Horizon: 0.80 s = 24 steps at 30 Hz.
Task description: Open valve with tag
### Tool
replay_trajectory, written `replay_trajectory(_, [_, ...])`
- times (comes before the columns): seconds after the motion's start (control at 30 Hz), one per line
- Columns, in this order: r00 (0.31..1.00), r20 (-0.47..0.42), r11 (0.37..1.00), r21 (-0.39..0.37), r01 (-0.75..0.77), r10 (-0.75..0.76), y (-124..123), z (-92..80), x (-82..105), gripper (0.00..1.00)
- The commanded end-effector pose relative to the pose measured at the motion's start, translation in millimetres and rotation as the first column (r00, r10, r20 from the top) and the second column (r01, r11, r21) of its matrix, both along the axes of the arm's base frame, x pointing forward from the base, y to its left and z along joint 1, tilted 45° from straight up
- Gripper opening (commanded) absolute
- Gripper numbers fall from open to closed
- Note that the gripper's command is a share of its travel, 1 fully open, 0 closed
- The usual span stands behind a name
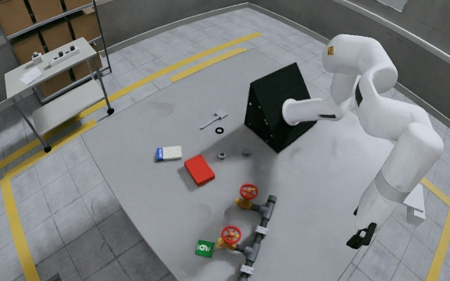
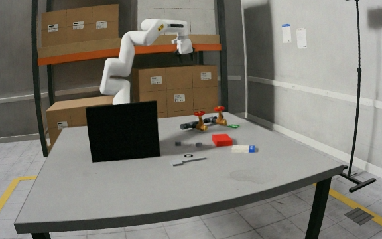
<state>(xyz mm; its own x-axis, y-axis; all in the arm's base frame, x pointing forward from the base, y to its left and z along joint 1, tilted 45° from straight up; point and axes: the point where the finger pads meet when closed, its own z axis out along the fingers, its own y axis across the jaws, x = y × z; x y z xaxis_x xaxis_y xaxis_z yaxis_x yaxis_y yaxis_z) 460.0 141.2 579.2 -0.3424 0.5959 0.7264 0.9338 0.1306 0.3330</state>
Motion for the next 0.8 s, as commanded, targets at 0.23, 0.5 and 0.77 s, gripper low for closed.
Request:
replay_trajectory(0.23, [0.972, -0.189, 0.989, 0.022, 0.144, -0.137, -11, -27.1, 41.8, 1.00])
replay_trajectory(0.5, [0.906, -0.346, 0.965, 0.010, 0.263, -0.243, -19, -56.0, 74.5, 1.00])
replay_trajectory(0.77, [0.815, -0.477, 0.932, -0.022, 0.362, -0.328, -25, -85.3, 101.7, 1.00])
